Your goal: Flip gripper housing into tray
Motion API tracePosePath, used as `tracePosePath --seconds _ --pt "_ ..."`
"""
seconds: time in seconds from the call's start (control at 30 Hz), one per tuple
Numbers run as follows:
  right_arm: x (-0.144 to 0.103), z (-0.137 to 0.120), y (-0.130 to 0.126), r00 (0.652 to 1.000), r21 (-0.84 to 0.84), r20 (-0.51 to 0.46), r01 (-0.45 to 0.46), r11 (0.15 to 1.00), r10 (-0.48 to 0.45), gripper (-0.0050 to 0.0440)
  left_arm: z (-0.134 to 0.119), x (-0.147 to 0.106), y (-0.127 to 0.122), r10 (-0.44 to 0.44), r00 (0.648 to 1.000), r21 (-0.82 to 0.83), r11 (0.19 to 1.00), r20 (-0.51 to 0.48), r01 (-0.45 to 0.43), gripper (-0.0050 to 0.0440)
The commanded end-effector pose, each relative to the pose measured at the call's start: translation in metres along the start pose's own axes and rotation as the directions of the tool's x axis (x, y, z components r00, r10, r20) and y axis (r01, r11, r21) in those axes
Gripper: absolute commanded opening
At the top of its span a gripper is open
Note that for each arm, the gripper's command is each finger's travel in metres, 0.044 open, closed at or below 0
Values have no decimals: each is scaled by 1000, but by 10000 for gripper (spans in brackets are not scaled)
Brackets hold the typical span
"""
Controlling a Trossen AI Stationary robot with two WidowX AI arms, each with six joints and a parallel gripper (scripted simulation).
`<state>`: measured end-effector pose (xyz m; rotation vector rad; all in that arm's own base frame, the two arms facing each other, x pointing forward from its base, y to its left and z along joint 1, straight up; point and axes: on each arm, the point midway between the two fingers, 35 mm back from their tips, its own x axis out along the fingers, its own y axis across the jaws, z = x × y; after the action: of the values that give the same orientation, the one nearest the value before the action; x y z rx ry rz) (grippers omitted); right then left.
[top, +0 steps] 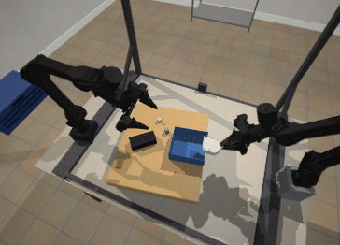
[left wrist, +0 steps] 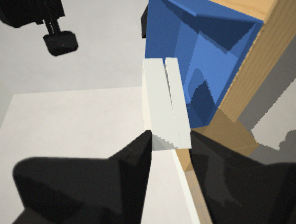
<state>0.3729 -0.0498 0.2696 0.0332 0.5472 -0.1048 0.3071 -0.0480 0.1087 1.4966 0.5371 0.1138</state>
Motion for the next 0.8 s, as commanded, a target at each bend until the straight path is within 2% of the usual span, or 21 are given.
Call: tracePosePath --seconds 0.0,0.77 --pt "-7 8 -1 1000 -3 26 4 1000 -4 436 8 2 11 8 1000 -35 999 16 -7 118" --pt "-7 8 -1 1000 -3 26 4 1000 -4 436 24 6 22 -25 999 -83 996 48 29 118"
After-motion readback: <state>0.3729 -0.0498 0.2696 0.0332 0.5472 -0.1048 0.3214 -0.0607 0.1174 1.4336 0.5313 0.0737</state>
